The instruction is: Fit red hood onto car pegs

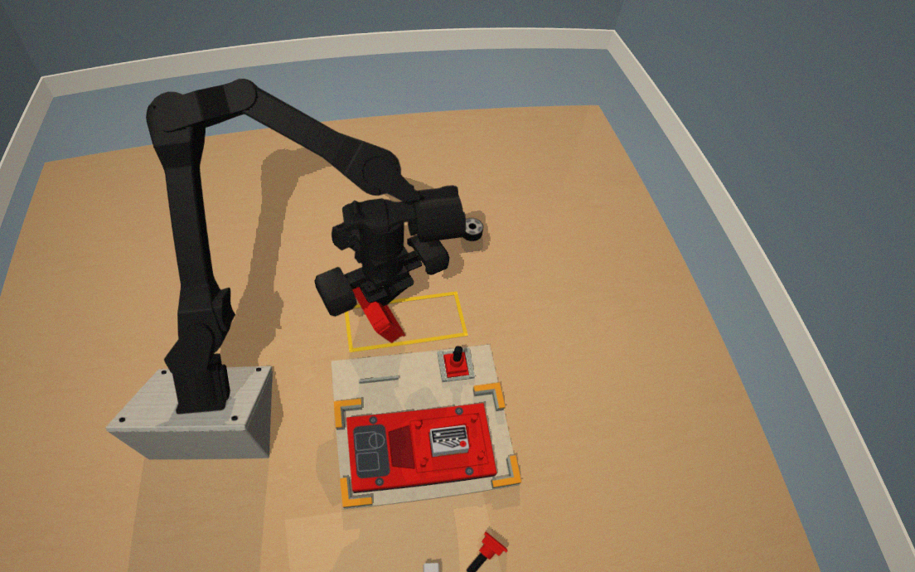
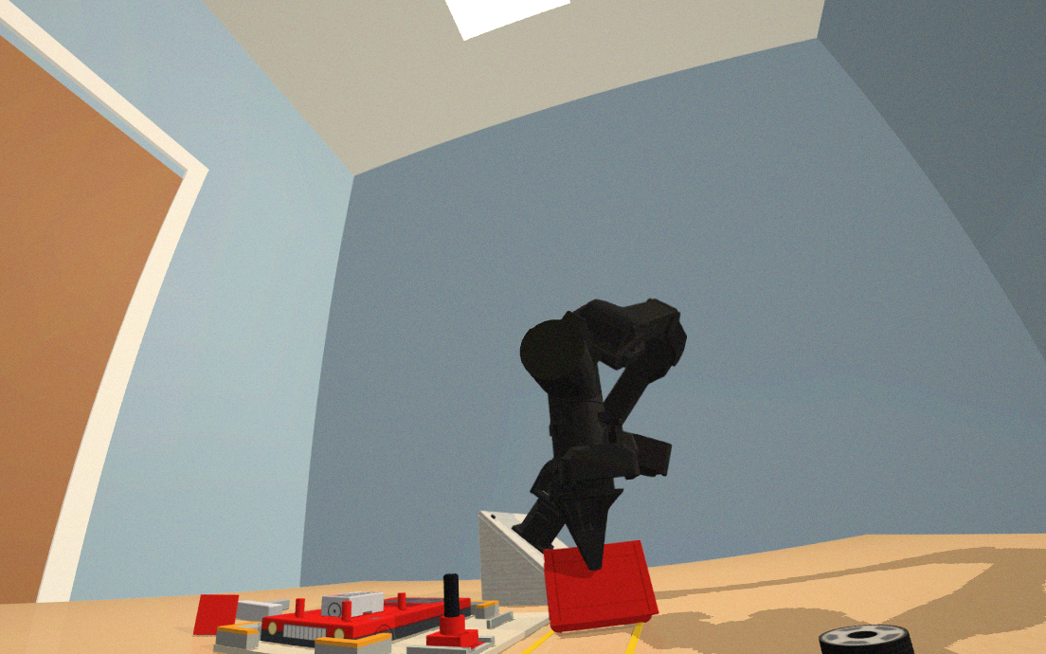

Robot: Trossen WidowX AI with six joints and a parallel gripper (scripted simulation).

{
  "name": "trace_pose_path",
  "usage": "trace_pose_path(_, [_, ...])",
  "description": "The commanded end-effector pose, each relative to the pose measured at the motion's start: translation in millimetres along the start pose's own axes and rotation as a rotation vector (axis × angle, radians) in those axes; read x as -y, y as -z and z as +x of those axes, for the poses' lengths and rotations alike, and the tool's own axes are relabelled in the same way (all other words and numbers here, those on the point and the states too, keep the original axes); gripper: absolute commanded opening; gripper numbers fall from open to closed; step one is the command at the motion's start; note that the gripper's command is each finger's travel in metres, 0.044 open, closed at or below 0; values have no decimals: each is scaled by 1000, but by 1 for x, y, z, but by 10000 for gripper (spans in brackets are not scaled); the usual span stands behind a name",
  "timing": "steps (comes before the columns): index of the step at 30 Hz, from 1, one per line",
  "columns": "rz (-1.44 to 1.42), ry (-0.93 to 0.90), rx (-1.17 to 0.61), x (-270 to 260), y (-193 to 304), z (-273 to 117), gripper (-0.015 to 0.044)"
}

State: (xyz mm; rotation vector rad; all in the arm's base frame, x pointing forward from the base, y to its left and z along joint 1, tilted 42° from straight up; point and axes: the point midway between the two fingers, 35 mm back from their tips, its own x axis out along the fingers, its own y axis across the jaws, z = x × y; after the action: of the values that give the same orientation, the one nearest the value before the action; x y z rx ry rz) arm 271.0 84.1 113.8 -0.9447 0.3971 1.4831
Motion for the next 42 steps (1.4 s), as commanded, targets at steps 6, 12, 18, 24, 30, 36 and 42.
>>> trace_pose_path(6, [-8, 8, 2, -6, -1, -1, 0])
trace_pose_path(12, [-8, 6, -2, -5, 1, -18, 0])
trace_pose_path(18, [-7, 5, -1, -5, 2, -73, 0])
trace_pose_path(24, [-7, 5, 0, -6, 1, -79, 0])
trace_pose_path(30, [-4, 6, -4, -6, 1, -74, 0])
trace_pose_path(36, [-4, 6, -4, -6, 1, -74, 0])
trace_pose_path(42, [-4, 6, -4, -6, 1, -74, 0])
